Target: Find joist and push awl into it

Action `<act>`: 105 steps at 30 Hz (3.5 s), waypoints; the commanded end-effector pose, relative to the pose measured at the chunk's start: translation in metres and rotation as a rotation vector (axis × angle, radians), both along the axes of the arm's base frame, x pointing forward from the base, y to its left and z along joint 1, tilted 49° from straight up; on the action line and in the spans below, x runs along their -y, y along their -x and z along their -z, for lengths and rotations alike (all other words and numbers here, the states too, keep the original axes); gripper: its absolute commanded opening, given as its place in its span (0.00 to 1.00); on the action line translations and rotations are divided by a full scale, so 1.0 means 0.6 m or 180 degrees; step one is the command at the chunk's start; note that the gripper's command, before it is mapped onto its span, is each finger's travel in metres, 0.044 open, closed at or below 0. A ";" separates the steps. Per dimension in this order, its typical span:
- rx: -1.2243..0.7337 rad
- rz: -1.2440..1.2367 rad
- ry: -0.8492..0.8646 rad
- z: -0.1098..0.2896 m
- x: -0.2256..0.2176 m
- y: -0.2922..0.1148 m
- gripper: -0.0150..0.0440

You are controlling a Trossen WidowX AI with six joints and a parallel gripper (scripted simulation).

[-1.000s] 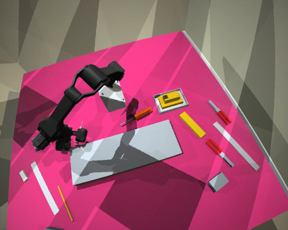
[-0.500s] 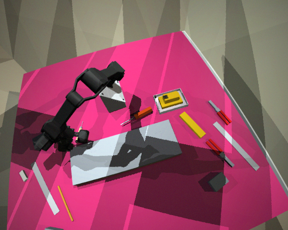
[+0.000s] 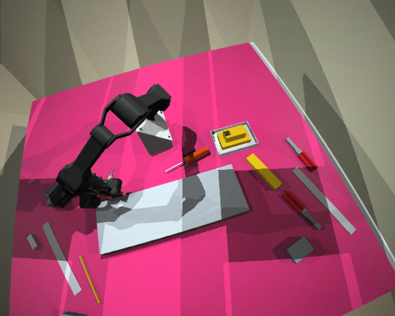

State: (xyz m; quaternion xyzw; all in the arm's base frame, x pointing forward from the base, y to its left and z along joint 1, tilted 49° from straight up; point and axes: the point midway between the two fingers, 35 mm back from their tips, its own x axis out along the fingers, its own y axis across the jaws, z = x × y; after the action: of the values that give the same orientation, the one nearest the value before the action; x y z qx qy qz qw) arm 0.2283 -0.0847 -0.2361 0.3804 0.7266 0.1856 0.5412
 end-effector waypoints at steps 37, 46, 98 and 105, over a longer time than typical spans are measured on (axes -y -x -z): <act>-0.0310 0.0202 0.0855 -0.157 0.173 0.006 0.25; -0.0463 0.0440 0.1443 -0.174 0.185 0.018 0.25; -0.0304 0.3145 0.4062 -0.307 0.218 0.108 0.25; -0.0327 0.3280 0.4104 -0.309 0.221 0.051 0.25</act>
State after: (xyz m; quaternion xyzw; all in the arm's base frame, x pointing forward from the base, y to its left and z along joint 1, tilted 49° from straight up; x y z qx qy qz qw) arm 0.1822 -0.2129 -0.0544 0.2891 0.4617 -0.5466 0.6360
